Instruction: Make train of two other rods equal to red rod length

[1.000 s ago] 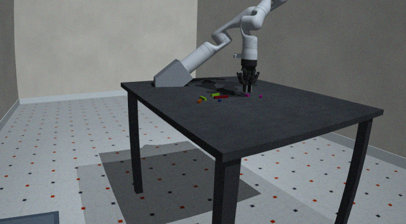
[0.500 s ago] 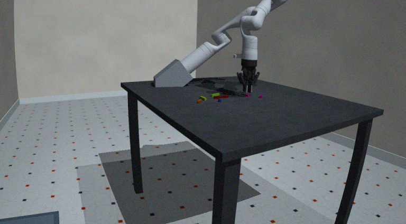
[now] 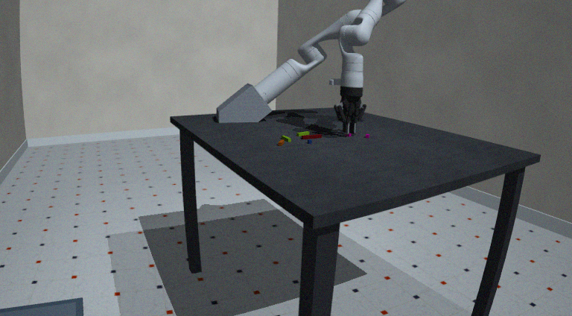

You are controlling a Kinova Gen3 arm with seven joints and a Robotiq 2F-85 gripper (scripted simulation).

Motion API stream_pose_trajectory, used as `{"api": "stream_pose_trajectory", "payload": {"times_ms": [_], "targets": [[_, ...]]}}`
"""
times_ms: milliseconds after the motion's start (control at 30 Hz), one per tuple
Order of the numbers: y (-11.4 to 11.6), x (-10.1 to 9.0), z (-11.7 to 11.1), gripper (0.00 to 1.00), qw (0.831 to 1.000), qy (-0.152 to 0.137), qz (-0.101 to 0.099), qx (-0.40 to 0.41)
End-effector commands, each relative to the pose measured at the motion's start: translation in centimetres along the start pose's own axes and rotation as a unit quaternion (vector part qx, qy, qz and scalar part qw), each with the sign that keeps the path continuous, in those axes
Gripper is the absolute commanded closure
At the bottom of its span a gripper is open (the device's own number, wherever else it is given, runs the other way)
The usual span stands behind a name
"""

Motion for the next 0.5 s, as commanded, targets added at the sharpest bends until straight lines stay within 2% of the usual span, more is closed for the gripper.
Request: {"api": "stream_pose_trajectory", "payload": {"times_ms": [0,467], "targets": [[0.03,0.56,-0.11,0.76,1.0,0.001,0.001,0.0],[0.03,0.7,-0.08,0.76,1.0,0.001,0.001,-0.001]]}}
Point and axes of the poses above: the point where the finger pads meet when closed, its own x axis out along the fingers, its own y axis across the jaws, z = x × y, the point moved 1 cm from there along -x, back along the fingers, and after that the axes turned 4 degrees about x, right-handed, at the moved point
